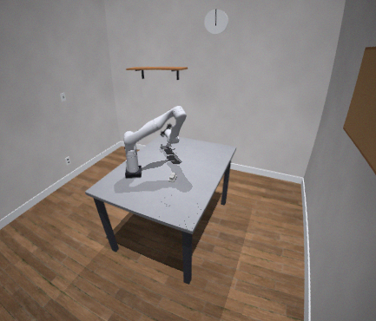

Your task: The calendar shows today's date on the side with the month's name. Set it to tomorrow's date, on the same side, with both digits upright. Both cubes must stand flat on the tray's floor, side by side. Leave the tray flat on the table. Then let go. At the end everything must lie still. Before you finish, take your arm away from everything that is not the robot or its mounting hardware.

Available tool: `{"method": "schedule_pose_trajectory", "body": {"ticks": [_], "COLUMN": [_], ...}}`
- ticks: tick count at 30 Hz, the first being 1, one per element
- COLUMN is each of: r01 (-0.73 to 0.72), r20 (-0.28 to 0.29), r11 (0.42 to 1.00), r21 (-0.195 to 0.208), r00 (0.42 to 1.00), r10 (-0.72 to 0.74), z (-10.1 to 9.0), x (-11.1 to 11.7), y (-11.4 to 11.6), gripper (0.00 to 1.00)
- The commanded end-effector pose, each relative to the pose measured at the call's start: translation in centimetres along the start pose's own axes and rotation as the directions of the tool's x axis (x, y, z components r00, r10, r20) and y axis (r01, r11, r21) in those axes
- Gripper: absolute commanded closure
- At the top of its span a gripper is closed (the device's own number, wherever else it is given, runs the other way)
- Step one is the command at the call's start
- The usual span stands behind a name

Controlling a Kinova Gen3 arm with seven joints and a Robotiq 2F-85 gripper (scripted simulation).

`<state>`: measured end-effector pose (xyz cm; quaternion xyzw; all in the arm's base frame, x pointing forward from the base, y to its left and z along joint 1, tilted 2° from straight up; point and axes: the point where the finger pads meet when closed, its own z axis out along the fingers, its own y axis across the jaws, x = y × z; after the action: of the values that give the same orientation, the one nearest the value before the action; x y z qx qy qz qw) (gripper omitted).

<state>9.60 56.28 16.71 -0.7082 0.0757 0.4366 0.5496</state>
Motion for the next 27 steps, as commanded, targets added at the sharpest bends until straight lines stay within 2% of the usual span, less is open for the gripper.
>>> {"method": "schedule_pose_trajectory", "body": {"ticks": [1,20,27], "r01": [0.002,0.002,0.013], "r20": [0.001,0.001,-0.003], "r11": [1.000,1.000,1.000], "r21": [0.001,0.000,-0.020], "r00": [1.000,1.000,1.000], "r10": [-0.002,-0.002,-0.013], "z": [0.01,0.00,-0.50], "x": [-0.06,-0.06,-0.04], "y": [-0.08,-0.07,0.22], "gripper": [0.00,0.00,0.00]}}
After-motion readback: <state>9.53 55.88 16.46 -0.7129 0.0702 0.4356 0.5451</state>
